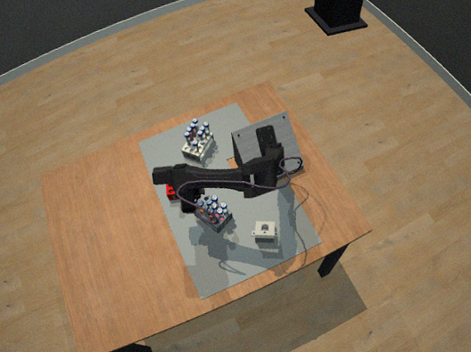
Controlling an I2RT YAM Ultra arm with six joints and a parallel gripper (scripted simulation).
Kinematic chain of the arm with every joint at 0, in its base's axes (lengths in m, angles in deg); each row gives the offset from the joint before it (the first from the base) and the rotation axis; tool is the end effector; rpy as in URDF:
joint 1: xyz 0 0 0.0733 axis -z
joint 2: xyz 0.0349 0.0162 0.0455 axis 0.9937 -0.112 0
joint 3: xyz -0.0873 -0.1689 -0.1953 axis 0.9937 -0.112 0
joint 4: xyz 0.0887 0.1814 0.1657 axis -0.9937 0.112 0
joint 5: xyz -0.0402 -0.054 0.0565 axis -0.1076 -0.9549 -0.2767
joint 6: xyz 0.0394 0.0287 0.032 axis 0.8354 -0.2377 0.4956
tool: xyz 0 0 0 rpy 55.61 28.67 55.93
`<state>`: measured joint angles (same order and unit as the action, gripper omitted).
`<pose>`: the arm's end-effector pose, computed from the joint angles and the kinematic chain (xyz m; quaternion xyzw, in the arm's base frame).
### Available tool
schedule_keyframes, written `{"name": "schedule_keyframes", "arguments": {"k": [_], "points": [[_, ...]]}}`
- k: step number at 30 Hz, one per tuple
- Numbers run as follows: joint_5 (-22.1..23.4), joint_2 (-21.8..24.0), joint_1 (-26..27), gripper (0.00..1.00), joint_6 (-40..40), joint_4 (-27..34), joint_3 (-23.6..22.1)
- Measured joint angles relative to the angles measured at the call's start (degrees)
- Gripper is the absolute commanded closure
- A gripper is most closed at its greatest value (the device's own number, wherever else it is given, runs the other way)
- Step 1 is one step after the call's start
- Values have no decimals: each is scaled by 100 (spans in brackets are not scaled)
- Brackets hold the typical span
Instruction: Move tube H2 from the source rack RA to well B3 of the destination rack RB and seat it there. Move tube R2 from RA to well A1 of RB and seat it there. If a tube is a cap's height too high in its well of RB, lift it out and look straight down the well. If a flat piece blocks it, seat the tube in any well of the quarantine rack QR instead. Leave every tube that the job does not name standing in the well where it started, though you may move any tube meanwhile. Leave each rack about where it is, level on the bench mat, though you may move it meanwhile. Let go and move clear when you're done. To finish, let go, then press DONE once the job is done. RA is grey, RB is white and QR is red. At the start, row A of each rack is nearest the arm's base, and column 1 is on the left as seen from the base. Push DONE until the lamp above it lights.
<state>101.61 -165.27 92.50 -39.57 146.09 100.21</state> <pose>0.3464 -0.0246 0.1526 -0.5745 0.7245 0.3244 0.1994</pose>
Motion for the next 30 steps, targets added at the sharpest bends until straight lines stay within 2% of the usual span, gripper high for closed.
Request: {"name": "schedule_keyframes", "arguments": {"k": [30], "points": [[-59, 2, 319, 100, -400, 632, 424]]}}
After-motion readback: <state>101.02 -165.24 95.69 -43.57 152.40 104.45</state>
